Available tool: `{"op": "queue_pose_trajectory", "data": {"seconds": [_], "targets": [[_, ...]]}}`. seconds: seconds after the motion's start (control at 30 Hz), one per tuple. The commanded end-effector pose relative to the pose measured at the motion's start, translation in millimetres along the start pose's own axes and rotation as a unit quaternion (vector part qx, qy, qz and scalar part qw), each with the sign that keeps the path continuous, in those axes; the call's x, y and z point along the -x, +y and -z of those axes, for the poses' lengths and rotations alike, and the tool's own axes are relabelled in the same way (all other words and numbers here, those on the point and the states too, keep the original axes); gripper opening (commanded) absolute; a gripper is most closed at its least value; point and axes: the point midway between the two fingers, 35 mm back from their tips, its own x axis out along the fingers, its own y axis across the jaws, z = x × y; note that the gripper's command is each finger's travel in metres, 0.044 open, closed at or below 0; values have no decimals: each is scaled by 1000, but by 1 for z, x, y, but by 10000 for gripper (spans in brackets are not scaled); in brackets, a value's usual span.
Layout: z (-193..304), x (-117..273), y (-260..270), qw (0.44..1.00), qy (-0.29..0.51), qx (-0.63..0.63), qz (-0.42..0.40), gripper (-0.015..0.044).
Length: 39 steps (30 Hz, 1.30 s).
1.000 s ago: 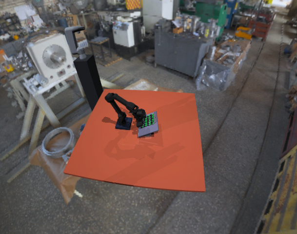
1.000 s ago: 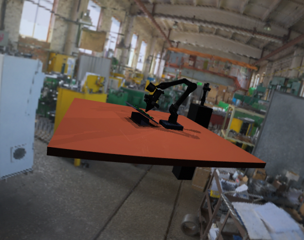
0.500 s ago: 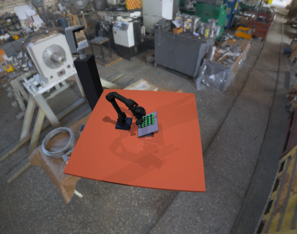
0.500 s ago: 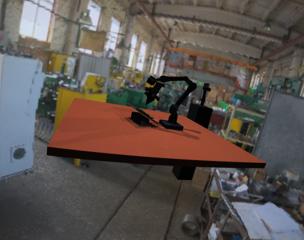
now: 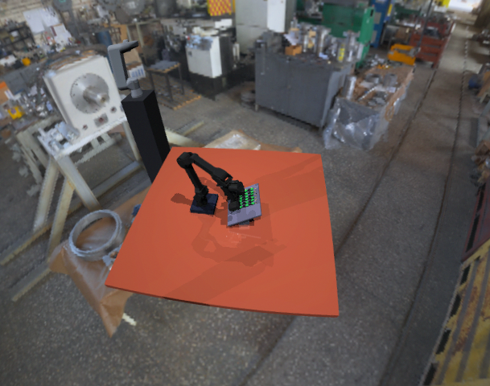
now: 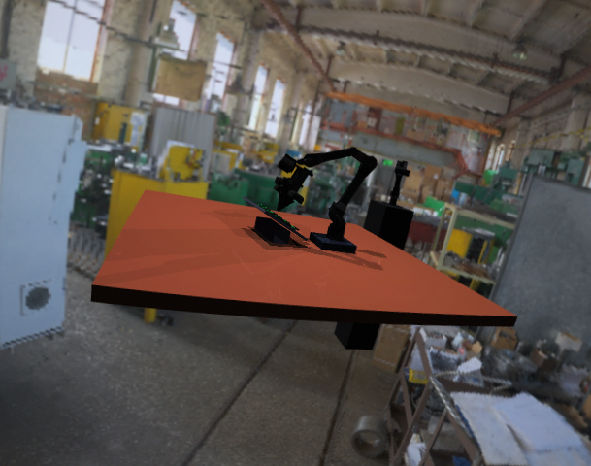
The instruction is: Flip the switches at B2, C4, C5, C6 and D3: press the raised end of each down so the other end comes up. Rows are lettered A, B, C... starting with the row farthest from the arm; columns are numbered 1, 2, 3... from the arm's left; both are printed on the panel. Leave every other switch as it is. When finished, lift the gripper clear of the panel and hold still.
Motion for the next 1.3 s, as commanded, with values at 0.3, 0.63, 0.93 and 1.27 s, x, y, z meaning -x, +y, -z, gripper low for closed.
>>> {"op": "queue_pose_trajectory", "data": {"seconds": [0.3, 0.63, 0.93, 1.27], "targets": [[-1, -14, -1, 1000, 0, -1, 2, 0], [-1, -14, -1, 1000, 0, -1, 2, 0], [-1, -15, -1, 1000, 0, -1, 2, 0], [-1, -16, -1, 1000, 0, -1, 2, 0]]}}
